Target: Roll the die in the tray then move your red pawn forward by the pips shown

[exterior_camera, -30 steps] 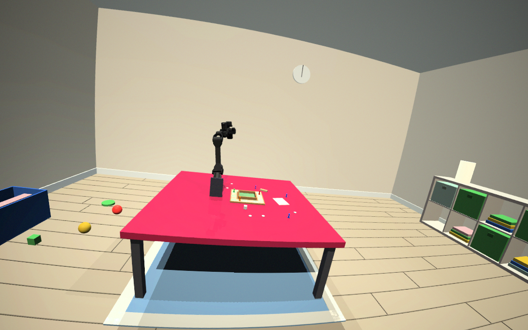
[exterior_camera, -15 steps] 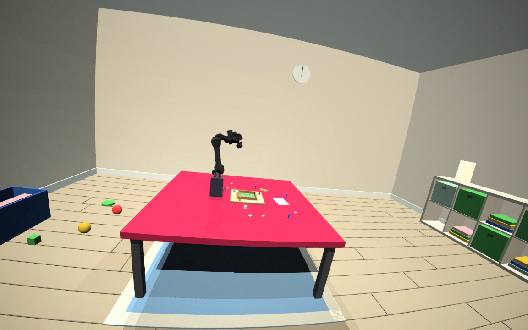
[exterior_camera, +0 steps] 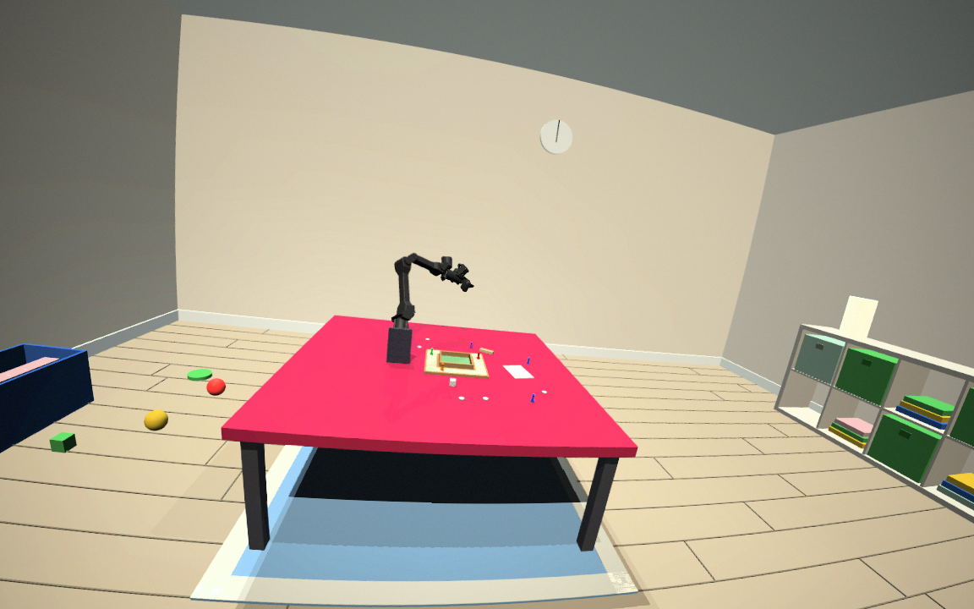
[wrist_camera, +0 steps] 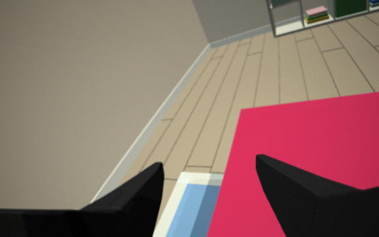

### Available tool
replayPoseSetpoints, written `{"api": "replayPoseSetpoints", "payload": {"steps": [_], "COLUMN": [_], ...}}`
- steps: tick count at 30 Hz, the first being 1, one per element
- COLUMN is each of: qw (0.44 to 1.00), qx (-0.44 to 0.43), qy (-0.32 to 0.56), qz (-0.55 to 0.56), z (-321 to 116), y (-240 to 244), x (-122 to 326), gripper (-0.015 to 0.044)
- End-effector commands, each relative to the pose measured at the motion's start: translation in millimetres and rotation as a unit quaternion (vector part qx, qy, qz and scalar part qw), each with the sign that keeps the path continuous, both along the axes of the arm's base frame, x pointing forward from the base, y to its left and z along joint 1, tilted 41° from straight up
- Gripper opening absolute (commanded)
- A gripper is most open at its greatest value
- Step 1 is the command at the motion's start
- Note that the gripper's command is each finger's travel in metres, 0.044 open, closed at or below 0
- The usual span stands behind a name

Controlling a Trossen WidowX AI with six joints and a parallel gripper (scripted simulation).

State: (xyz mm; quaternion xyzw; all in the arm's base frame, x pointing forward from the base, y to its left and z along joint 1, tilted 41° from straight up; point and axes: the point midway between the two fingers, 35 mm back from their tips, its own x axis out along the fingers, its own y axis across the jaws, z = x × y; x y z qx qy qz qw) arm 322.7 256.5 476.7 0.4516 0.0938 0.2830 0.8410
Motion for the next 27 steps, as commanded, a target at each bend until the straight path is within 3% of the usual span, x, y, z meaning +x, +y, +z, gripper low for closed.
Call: {"api": "replayPoseSetpoints", "payload": {"steps": [1,7,16,27], "qw": [0.998,0.982,0.921,0.835], "qx": [-0.061,-0.170,-0.346,-0.450], "qy": [0.024,0.062,0.163,0.315], "qz": [-0.023,-0.053,-0.067,-0.015], "z": [-40,-101,-229,-381], "y": [-11,-33,-113,-243], "x": [34,86,158,172], "gripper": [0.0275,0.0275,0.0275,0.0275]}}
